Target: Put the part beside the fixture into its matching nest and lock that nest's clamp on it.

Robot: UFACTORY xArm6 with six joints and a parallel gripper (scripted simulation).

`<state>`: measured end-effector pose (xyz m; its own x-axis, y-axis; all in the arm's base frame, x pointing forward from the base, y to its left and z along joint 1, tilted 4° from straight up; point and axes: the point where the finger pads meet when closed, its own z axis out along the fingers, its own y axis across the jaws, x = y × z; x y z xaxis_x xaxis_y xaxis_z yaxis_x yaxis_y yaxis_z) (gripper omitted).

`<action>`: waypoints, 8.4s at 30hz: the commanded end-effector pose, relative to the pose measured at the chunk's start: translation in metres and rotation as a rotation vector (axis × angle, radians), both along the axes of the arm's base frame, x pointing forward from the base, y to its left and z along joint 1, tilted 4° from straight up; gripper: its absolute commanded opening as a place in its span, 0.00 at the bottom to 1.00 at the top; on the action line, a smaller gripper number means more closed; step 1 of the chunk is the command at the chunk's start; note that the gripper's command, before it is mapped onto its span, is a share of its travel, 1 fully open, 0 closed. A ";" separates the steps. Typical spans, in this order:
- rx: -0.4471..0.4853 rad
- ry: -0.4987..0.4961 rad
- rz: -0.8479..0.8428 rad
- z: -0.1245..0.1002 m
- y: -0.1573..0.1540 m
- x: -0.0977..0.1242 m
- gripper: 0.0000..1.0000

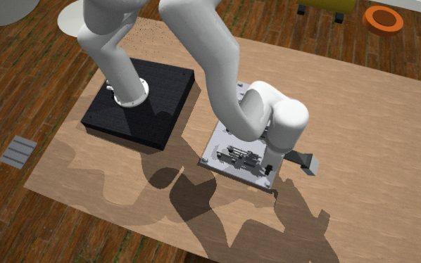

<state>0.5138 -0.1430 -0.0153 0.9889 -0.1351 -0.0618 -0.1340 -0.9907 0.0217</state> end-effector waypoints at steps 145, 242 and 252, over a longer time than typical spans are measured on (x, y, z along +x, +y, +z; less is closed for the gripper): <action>-0.001 -0.002 0.000 0.057 0.000 0.006 0.00; -0.001 -0.002 0.000 0.029 -0.001 0.011 0.00; -0.001 -0.002 0.000 0.027 -0.001 0.010 0.00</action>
<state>0.5225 -0.1436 0.0097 0.9887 -0.1352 -0.0645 -0.1341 -0.9907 0.0214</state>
